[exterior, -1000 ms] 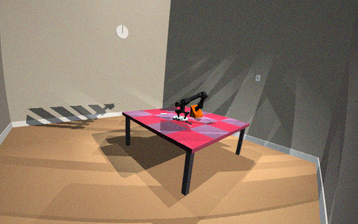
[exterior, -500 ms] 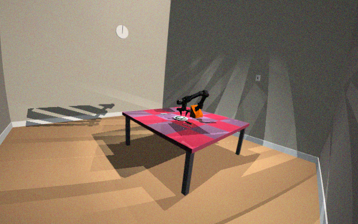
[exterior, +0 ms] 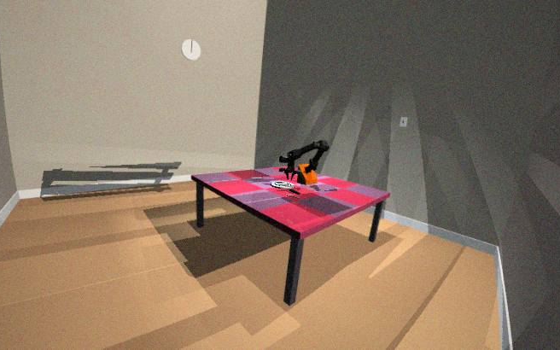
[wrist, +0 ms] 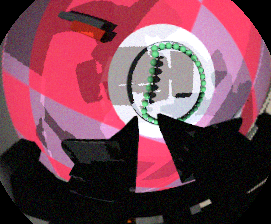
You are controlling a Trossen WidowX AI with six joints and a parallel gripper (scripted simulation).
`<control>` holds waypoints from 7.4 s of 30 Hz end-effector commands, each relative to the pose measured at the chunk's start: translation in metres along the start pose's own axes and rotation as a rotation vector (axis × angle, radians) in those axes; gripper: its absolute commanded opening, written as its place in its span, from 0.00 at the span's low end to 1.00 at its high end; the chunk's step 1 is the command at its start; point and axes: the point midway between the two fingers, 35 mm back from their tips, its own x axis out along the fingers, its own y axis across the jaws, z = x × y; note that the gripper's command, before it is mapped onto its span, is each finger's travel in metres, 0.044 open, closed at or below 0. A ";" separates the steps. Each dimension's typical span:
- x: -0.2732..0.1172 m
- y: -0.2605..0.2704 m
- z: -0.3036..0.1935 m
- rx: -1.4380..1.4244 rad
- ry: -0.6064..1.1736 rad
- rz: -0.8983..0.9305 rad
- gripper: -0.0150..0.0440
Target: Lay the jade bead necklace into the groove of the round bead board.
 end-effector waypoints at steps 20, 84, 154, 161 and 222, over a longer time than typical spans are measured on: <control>0.028 0.001 -0.001 0.003 -0.003 0.004 0.46; 0.026 0.006 -0.003 -0.001 -0.002 -0.001 0.30; 0.008 -0.023 0.089 0.641 -0.009 0.000 0.46; 0.019 -0.022 0.089 0.644 -0.007 0.002 0.46; 0.021 -0.019 0.092 0.646 -0.005 0.005 0.25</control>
